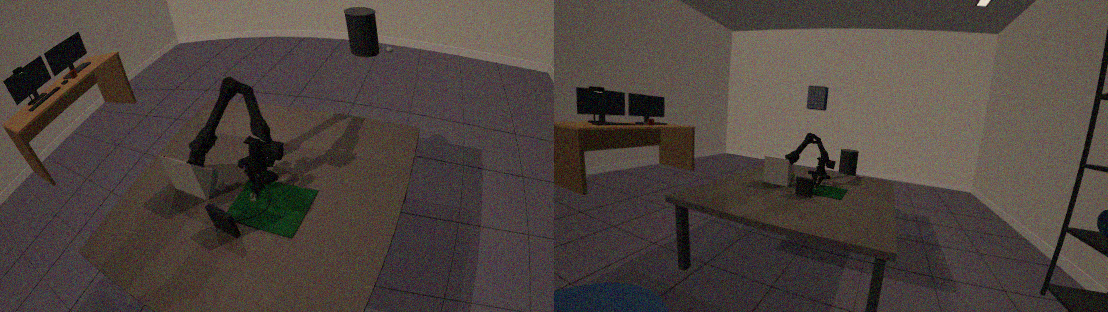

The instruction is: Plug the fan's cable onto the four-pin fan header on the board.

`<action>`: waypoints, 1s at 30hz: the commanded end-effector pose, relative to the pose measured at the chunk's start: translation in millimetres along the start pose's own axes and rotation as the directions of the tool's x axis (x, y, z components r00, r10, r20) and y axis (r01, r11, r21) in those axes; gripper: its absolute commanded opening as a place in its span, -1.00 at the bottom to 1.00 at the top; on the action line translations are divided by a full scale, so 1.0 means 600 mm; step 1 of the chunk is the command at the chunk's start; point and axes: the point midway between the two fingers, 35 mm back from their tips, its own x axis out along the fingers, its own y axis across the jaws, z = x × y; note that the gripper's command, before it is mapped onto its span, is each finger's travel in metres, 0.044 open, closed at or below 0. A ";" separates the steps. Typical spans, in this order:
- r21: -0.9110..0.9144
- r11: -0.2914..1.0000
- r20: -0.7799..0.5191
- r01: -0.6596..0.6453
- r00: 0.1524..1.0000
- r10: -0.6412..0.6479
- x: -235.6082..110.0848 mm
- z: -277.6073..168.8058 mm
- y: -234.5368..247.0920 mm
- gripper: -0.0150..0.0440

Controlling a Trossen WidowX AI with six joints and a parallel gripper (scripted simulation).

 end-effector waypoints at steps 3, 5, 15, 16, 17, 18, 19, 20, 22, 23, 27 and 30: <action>-0.001 1.000 0.000 0.000 1.000 0.000 -0.001 0.000 0.000 -0.27; -0.001 1.000 0.000 0.000 1.000 0.000 -0.001 0.000 0.000 -0.31; 0.000 1.000 -0.001 0.001 1.000 -0.001 -0.018 -0.004 -0.003 -0.49; 0.000 1.000 -0.002 0.001 1.000 -0.001 -0.023 -0.006 -0.003 -0.49; 0.000 1.000 -0.002 0.001 1.000 -0.001 -0.028 -0.007 -0.004 -0.49; 0.000 1.000 -0.002 0.002 1.000 -0.002 -0.033 -0.008 -0.004 -0.49; 0.001 1.000 -0.002 0.002 1.000 -0.002 -0.038 -0.010 -0.004 -0.49; 0.001 1.000 -0.003 0.002 1.000 -0.002 -0.043 -0.011 -0.005 -0.49; 0.001 1.000 -0.003 0.002 1.000 -0.002 -0.054 -0.014 -0.005 -0.49; 0.001 1.000 -0.003 0.002 1.000 -0.002 -0.059 -0.015 -0.005 -0.49; 0.002 1.000 -0.002 0.001 1.000 -0.001 -0.080 -0.021 -0.004 -0.49; 0.003 1.000 0.000 0.001 1.000 -0.001 -0.095 -0.024 -0.003 -0.49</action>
